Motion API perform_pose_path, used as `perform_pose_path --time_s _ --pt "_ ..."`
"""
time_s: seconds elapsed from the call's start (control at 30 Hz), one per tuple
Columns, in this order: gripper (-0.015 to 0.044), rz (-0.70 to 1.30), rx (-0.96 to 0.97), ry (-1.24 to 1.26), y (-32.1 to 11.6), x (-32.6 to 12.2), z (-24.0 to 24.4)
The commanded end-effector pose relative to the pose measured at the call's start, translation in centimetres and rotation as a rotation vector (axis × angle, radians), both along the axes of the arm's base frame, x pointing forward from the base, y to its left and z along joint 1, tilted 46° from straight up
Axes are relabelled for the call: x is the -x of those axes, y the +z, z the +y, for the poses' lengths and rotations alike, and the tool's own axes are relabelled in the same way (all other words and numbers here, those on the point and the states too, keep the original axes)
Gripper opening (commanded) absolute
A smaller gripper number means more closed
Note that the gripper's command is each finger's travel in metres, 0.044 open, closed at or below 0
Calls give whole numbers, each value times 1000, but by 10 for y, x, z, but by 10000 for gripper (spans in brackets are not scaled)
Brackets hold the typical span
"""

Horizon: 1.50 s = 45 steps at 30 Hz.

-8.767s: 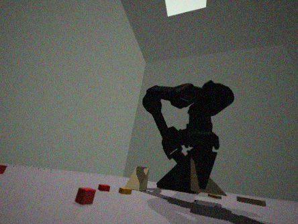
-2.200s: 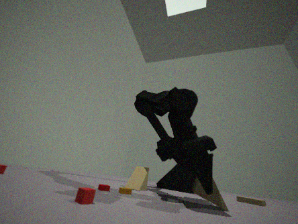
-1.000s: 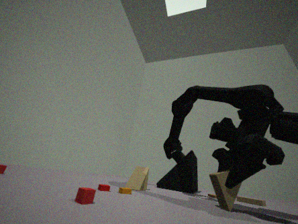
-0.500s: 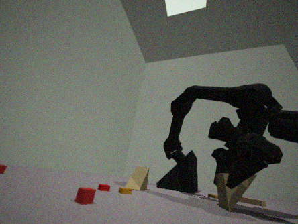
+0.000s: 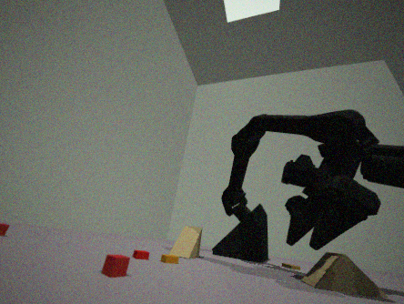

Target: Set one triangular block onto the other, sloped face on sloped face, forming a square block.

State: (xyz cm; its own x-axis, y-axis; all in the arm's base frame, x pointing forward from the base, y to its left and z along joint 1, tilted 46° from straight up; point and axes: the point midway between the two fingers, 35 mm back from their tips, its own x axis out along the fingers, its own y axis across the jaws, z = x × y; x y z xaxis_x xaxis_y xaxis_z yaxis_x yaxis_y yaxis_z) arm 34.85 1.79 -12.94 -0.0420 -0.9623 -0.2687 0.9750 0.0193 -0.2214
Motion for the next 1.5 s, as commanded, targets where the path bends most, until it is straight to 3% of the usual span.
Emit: perform_pose_path --time_s 0.0,0.1,0.3,0.5,0.7,1.13,1.47 --pt "440 10 -60 70 45 -9 44" --pt "440 23 -87 101 64 -8 62" --pt "440 16 -129 50 60 -9 52" --pt "440 114 -685 -292 43 6 1" --pt "440 13 -1258 -270 52 -10 -24" --pt "440 7 -1275 -264 51 -11 -25" --pt "440 7 -1275 -264 -40 6 -24"
